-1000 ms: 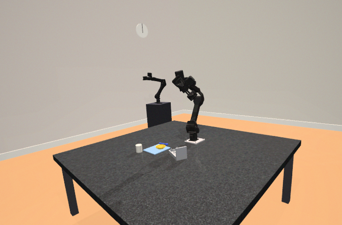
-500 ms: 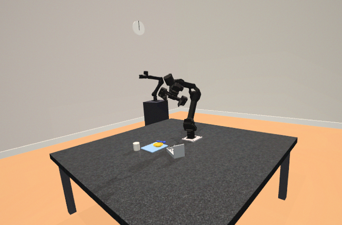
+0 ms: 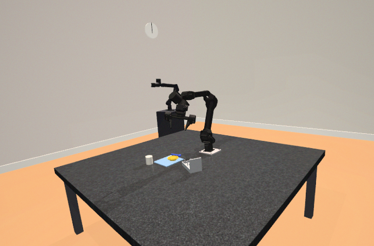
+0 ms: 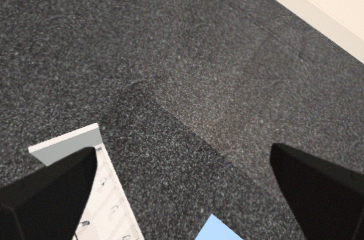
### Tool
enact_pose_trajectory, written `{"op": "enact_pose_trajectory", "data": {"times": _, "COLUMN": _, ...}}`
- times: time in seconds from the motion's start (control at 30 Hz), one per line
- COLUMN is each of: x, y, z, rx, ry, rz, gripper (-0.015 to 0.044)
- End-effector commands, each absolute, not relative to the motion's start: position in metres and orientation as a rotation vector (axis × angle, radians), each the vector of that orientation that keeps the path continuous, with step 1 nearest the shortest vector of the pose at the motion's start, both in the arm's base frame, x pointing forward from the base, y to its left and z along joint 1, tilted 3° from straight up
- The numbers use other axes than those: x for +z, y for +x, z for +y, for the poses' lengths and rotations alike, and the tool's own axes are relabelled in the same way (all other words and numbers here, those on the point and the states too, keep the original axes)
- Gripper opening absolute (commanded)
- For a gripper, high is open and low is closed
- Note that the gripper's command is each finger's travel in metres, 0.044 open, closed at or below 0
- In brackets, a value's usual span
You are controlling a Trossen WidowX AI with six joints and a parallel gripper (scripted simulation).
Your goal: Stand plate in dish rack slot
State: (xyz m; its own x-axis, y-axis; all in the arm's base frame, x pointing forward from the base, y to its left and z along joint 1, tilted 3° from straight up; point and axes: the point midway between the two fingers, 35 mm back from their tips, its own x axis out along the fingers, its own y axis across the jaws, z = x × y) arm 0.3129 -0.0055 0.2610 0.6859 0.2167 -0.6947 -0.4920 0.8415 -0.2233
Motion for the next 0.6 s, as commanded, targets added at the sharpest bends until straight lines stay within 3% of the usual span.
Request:
{"op": "enact_pose_trajectory", "data": {"times": 0.0, "x": 0.234, "y": 0.313, "z": -0.025, "rx": 0.336, "ry": -0.335, "rz": 0.843, "gripper": 0.04}}
{"op": "enact_pose_trajectory", "data": {"times": 0.57, "x": 0.153, "y": 0.291, "z": -0.086, "rx": 0.065, "ry": -0.075, "rz": 1.245, "gripper": 0.04}}
